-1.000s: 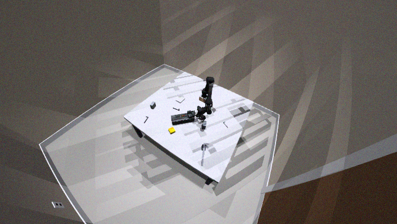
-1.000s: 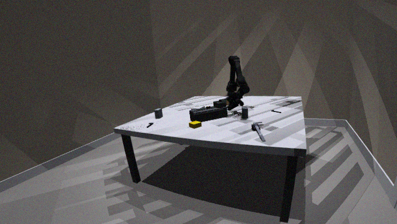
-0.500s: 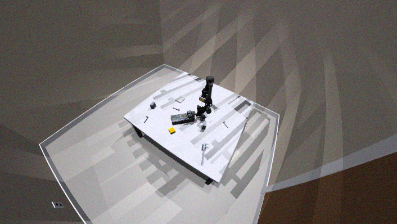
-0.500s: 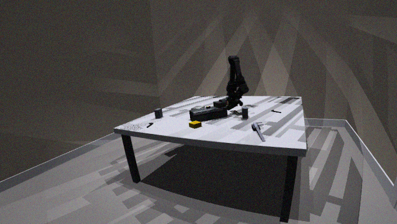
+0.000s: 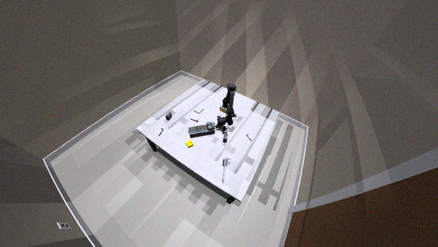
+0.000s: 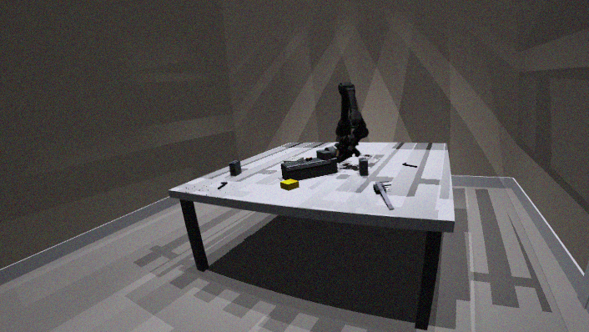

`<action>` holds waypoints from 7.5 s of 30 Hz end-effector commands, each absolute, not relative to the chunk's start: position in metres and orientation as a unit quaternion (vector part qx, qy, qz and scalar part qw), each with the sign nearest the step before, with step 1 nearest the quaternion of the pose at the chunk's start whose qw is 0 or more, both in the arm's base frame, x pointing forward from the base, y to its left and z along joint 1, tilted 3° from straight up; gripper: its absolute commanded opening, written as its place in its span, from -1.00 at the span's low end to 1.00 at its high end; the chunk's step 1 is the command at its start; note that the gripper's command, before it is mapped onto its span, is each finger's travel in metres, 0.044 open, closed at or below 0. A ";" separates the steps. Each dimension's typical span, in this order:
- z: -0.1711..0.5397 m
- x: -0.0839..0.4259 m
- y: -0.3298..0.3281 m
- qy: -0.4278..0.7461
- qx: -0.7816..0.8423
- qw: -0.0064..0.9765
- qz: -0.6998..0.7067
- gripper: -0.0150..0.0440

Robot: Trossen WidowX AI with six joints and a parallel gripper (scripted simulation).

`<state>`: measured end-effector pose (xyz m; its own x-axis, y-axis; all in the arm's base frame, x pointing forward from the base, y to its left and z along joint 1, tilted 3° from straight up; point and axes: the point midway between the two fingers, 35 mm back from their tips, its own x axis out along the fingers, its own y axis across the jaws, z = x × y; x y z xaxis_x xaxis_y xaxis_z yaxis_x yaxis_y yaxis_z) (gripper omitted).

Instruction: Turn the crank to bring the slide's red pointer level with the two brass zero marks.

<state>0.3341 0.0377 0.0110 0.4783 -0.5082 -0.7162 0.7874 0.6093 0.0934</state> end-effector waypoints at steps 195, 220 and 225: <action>0.158 0.384 -0.057 0.403 0.161 0.884 -0.173 1.00; 0.172 0.325 0.027 0.333 0.206 0.833 -0.391 1.00; 0.168 0.326 0.027 0.333 0.206 0.833 -0.391 1.00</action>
<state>0.3265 0.0262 0.1699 0.4730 -0.5045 -0.7223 0.7823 0.6176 0.0809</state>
